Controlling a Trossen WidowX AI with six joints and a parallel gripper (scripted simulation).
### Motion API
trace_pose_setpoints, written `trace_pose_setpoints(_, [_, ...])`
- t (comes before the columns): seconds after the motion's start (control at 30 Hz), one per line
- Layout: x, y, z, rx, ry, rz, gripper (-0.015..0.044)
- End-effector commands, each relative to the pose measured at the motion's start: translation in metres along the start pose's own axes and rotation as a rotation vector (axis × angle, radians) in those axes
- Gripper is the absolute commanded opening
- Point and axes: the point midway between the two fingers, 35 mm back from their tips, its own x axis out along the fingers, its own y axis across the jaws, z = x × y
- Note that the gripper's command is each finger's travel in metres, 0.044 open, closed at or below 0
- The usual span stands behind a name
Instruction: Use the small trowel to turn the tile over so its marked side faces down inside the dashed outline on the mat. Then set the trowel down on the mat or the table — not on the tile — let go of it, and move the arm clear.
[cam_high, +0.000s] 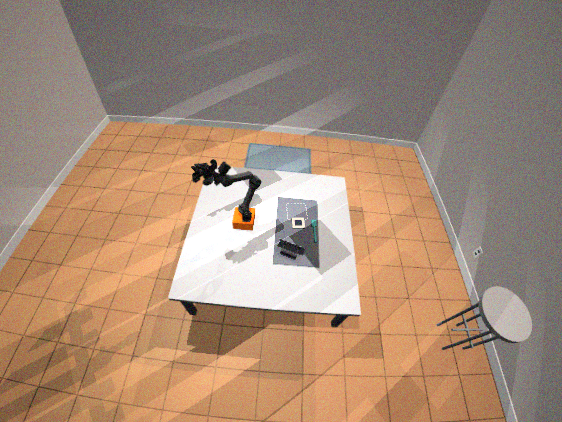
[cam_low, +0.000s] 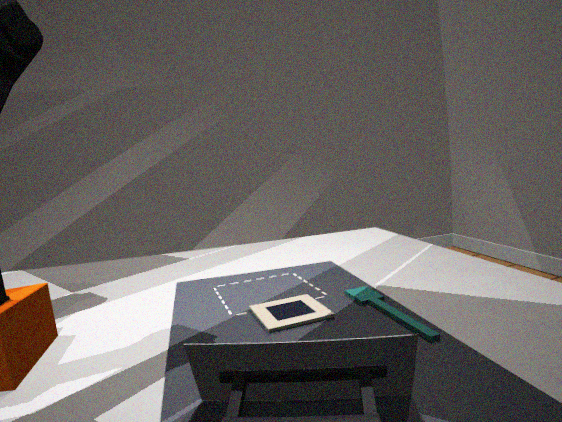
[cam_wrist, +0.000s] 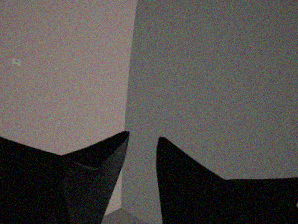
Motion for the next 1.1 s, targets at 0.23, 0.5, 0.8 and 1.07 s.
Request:
trace_pose_setpoints(0.23, [0.004, 0.012, 0.041, 0.192, -0.097, 0.069, 0.0100])
trace_pose_setpoints(0.5, [0.000, 0.013, 0.069, 0.289, -0.158, 0.103, 0.0100])
trace_pose_setpoints(0.8, [-0.008, 0.005, 0.101, 0.440, -0.262, 0.131, 0.0100])
trace_pose_setpoints(1.07, [-0.012, 0.009, 0.140, 0.597, -0.352, 0.211, 0.0100])
